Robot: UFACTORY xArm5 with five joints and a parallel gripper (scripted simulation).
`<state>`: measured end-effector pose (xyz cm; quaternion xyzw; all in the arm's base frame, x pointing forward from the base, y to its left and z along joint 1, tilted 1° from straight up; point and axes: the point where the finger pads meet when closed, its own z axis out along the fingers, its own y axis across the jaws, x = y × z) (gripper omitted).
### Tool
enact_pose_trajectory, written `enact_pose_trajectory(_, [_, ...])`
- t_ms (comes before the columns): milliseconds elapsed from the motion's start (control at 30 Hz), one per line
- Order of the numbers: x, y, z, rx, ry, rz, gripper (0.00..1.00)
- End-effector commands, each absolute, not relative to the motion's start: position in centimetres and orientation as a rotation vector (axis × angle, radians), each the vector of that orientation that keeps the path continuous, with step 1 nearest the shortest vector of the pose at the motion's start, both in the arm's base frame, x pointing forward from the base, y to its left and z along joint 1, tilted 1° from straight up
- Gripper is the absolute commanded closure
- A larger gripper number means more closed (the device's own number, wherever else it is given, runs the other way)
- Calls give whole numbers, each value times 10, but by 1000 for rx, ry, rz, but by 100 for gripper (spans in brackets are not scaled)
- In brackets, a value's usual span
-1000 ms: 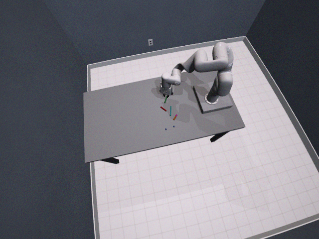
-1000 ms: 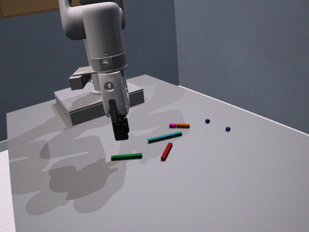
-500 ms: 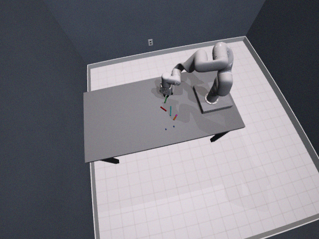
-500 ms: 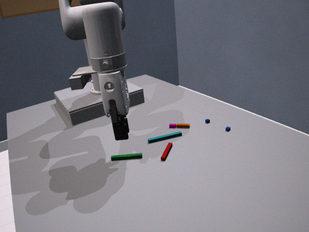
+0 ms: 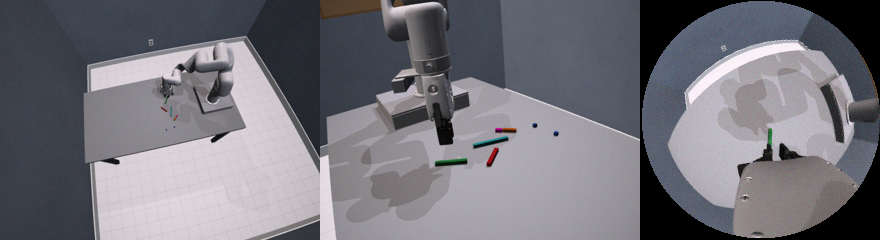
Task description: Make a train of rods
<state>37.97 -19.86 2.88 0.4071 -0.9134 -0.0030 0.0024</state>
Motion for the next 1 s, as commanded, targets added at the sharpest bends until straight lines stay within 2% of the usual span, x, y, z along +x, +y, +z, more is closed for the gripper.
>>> enact_pose_trajectory(0, [381,-199,30,1278,-2867,-5,76])
enact_pose_trajectory(967, [381,-199,2,1277,-2867,-6,76])
